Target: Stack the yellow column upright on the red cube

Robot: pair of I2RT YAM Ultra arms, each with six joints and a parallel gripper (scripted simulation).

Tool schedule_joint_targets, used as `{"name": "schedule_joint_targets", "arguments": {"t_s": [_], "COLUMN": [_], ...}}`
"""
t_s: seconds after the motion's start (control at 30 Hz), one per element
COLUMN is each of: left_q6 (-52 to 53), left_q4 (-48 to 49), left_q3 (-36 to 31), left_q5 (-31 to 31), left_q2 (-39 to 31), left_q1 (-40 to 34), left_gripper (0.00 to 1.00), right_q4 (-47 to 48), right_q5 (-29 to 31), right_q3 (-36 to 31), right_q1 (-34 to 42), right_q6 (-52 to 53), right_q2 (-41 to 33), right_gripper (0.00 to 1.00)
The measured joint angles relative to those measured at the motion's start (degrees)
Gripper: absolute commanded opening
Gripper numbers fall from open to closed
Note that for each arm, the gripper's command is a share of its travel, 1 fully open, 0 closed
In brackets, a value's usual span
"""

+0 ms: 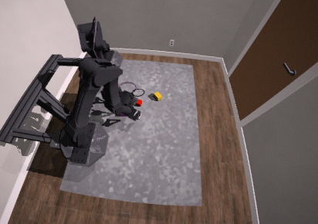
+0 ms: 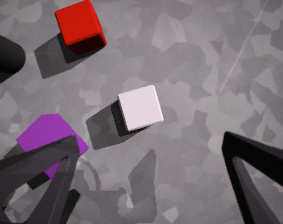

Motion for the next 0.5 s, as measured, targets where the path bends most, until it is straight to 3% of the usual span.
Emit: {"name": "schedule_joint_targets", "arguments": {"t_s": [0.23, 0.5], "left_q6": [5.1, 7.4], "left_q4": [13.0, 26.0], "left_q3": [-0.8, -3.2], "left_q5": [-5.4, -4.3], "left_q2": [2.8, 6.4], "left_q1": [-2.0, 1.6], "left_gripper": [1.00, 1.00], "right_q4": [0.0, 0.0], "right_q5": [0.0, 0.0], "right_q3": [0.0, 0.0], "right_q1": [0.0, 0.0], "right_q6": [0.0, 0.0], "right_q2": [0.0, 0.0], "right_gripper": [1.00, 1.00]}}
